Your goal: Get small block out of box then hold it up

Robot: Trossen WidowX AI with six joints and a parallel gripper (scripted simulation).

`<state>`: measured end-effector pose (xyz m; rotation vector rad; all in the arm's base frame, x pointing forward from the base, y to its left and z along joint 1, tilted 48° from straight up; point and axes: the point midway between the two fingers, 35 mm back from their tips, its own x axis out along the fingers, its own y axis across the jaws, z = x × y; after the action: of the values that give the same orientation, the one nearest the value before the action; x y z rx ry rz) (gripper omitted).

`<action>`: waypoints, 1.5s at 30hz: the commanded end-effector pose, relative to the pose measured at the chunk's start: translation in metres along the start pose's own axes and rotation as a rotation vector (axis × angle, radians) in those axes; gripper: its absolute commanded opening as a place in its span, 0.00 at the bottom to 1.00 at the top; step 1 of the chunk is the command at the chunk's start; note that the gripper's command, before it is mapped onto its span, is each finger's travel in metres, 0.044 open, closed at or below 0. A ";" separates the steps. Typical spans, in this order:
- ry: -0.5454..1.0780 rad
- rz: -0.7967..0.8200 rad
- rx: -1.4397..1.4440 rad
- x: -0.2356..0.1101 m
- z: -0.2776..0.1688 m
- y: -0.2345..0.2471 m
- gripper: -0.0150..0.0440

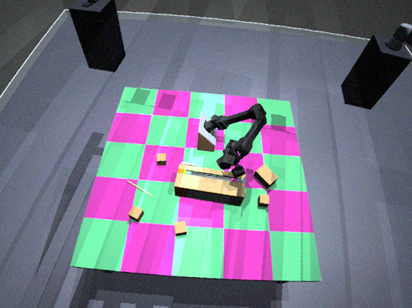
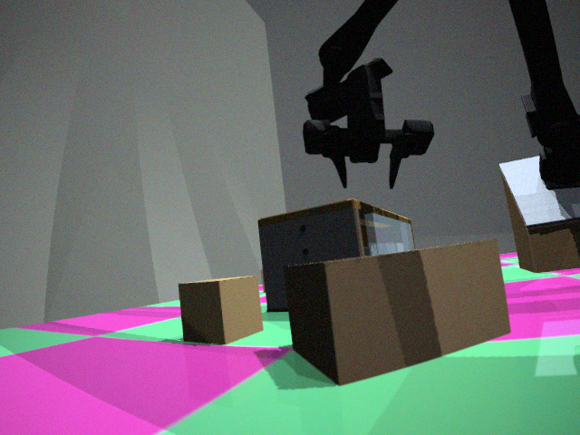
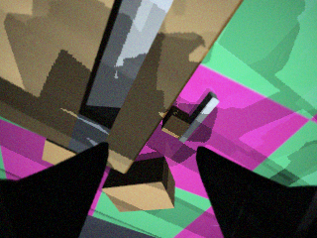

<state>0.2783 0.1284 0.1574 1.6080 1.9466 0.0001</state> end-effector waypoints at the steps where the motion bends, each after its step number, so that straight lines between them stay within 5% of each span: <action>1: -0.072 -0.034 -0.615 0.002 -0.009 -0.005 0.74; 9: -0.144 -0.144 -1.566 0.007 -0.024 -0.011 0.74; 30: -0.181 -0.442 -2.874 0.008 -0.046 -0.014 0.74; 45: -0.095 -0.843 -3.738 0.007 -0.062 -0.014 0.74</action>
<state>0.2459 0.1505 0.1897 -0.7205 0.3680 1.4313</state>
